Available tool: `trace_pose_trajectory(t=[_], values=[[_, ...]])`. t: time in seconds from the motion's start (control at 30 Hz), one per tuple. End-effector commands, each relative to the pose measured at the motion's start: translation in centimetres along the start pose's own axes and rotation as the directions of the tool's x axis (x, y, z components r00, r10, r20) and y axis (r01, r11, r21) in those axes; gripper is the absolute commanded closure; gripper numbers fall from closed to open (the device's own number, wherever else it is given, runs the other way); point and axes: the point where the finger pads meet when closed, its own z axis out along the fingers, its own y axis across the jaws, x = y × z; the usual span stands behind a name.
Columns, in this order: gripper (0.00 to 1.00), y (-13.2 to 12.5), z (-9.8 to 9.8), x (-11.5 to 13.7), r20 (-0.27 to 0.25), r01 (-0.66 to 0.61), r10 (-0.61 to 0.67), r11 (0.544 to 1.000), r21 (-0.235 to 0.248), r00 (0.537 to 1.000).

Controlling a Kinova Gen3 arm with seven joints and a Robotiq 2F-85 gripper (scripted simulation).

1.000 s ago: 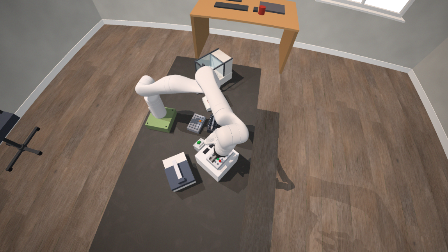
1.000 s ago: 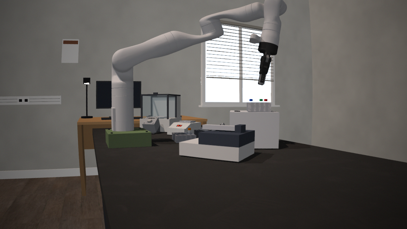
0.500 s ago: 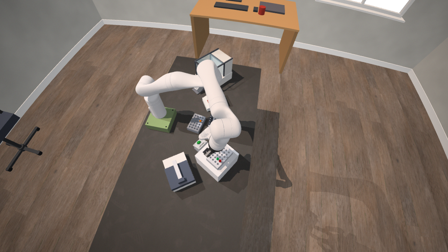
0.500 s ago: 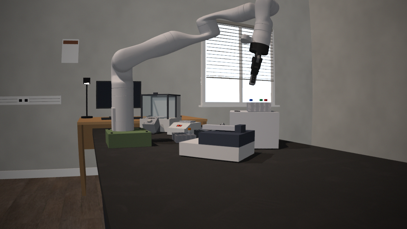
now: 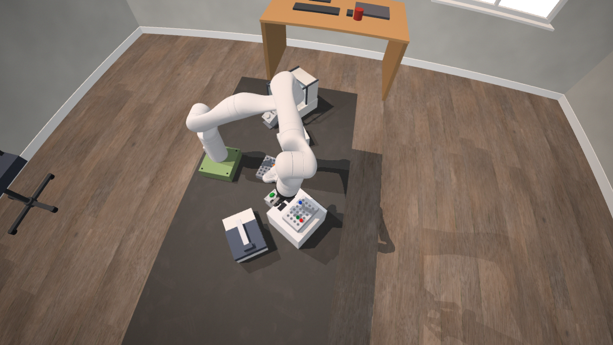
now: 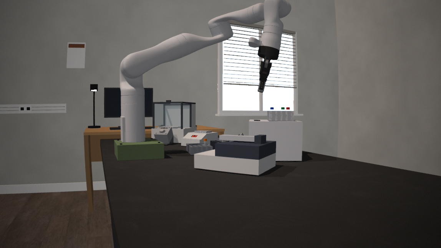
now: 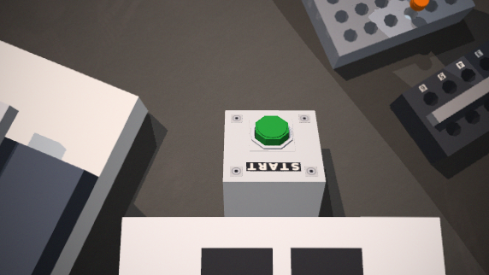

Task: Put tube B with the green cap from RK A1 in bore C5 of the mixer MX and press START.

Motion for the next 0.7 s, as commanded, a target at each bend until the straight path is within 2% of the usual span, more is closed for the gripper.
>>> trace_pose_trajectory(t=[0.0,0.67], values=[[0.58,0.0,0.1,1.1,0.003,0.000,0.000,1.000,0.000,1.000],[0.58,0.4,1.4,7.0,0.003,0.000,0.000,1.000,0.000,1.000]])
